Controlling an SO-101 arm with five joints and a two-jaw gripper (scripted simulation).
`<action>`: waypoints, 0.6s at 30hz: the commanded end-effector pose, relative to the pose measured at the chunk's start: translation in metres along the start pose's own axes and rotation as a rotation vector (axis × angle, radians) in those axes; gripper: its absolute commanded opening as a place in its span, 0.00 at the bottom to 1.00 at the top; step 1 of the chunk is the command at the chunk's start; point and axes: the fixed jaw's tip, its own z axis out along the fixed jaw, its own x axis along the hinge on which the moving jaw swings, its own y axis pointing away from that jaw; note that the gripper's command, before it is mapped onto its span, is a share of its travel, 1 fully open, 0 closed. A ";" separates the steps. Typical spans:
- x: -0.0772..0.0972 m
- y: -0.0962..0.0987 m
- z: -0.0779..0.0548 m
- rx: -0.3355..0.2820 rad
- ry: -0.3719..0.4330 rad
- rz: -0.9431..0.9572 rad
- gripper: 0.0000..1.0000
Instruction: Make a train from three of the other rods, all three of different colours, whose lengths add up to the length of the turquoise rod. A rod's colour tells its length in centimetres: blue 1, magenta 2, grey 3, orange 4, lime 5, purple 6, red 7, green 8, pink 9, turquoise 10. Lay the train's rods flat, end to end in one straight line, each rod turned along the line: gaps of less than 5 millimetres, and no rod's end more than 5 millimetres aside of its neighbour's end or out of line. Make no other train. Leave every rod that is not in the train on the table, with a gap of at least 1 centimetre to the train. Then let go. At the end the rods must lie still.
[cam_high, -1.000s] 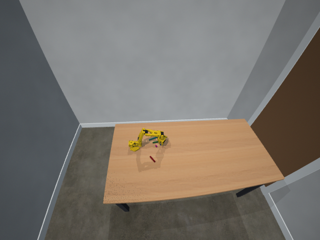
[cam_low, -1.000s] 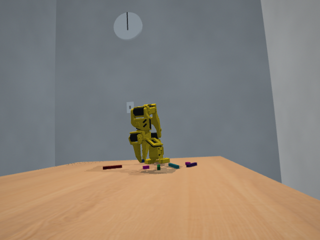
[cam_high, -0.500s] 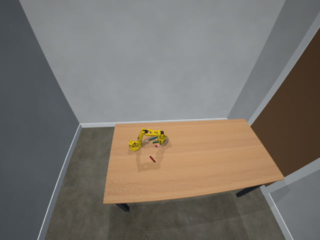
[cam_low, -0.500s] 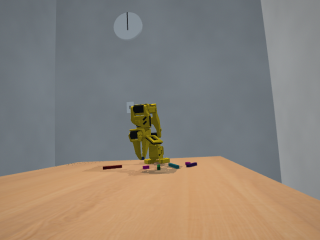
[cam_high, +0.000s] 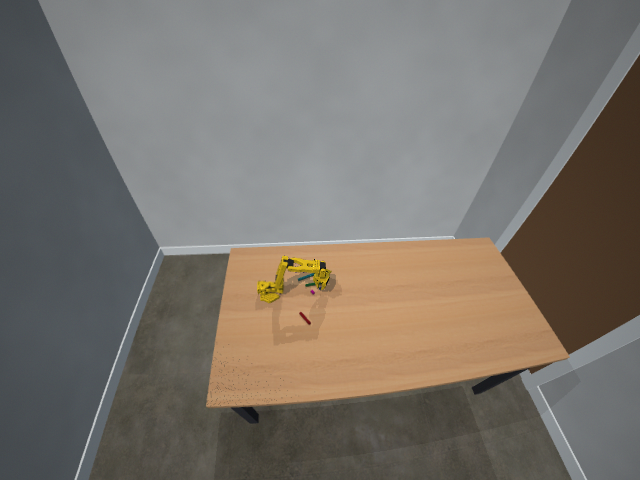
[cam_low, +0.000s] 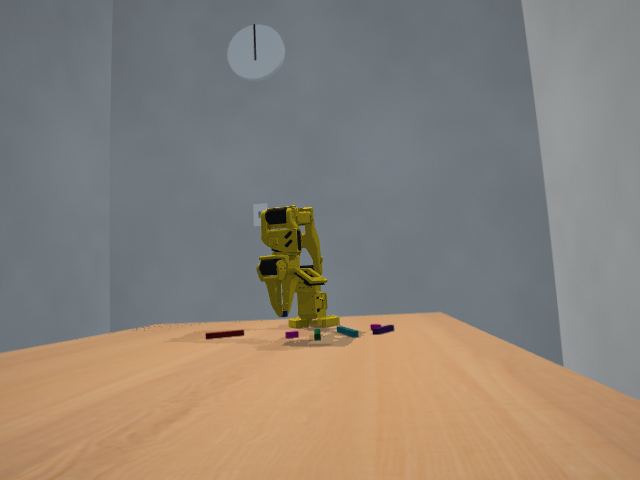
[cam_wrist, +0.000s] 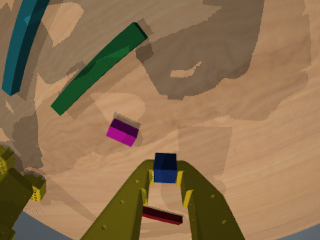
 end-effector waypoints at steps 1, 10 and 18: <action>0.003 -0.005 -0.017 0.091 -0.038 -0.072 0.00; 0.020 0.011 -0.016 0.097 -0.022 -0.350 0.00; 0.032 0.023 -0.013 0.100 -0.009 -0.555 0.00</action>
